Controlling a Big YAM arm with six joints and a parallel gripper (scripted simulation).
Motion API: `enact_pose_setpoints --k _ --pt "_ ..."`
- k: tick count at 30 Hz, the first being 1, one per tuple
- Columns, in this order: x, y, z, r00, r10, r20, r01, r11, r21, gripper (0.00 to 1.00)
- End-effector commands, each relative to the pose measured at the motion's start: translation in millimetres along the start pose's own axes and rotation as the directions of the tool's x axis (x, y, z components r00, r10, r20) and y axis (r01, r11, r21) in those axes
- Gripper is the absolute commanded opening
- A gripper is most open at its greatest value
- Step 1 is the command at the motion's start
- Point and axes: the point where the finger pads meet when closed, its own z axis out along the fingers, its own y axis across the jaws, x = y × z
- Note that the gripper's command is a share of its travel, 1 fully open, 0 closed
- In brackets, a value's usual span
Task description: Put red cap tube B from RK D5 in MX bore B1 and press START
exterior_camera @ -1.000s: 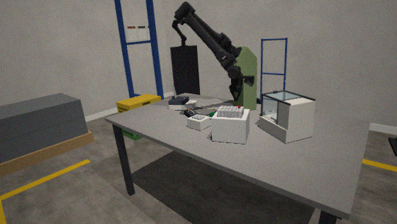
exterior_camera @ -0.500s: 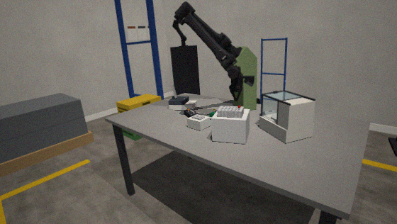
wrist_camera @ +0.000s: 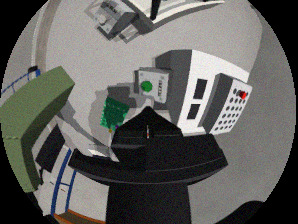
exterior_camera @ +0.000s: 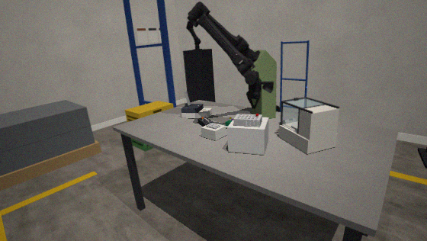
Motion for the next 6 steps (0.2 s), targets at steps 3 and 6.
enact_pose_setpoints --k 3,6 --pt "-1.1 -0.5 -2.0 1.000 0.002 0.003 -0.002 1.000 0.005 0.00" --pt "-1.1 -0.5 -2.0 1.000 0.002 0.003 -0.002 1.000 0.005 0.00"
